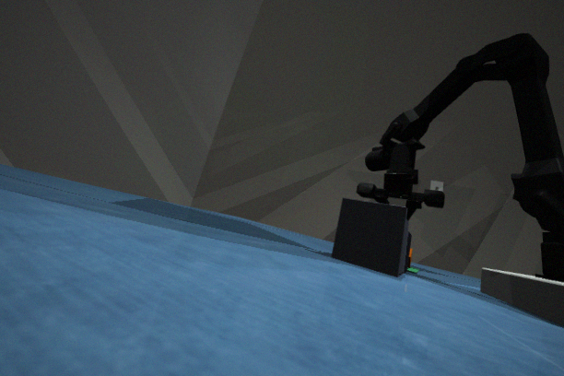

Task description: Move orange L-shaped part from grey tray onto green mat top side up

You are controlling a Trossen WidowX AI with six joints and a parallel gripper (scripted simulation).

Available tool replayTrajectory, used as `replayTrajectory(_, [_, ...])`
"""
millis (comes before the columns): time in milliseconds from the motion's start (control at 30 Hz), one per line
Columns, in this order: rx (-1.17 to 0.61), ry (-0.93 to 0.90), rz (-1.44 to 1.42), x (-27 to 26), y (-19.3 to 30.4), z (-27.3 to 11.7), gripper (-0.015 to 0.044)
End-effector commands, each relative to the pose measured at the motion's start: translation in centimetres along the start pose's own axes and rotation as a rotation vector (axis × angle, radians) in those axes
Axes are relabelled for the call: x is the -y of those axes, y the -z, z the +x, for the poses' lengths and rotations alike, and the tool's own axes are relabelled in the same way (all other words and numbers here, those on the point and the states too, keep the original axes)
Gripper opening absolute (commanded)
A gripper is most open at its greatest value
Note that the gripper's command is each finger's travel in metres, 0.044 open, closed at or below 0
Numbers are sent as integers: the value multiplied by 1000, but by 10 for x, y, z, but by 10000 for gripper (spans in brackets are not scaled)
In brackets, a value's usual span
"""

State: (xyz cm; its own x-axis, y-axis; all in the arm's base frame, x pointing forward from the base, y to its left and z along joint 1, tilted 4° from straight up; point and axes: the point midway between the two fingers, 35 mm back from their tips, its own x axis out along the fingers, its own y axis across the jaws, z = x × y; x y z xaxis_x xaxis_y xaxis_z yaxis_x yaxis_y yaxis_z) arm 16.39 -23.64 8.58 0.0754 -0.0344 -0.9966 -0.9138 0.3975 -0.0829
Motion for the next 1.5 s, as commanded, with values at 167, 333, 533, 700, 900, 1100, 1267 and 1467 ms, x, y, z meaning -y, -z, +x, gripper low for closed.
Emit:
replayTrajectory(167, [0, 0, 0, 0, 0, 0, 79])
replayTrajectory(333, [0, 0, 0, 0, 0, 0, 210])
replayTrajectory(533, [0, 1, 1, 3, 2, -29, 367])
replayTrajectory(700, [0, 2, 4, 1, 0, -86, 400])
replayTrajectory(900, [-11, 15, 6, 3, 2, -83, 400])
replayTrajectory(1100, [-11, 15, 6, 3, 2, -83, 400])
replayTrajectory(1267, [-11, 15, 6, 3, 2, -83, 400])
replayTrajectory(1467, [-11, 15, 6, 3, 2, -83, 400])
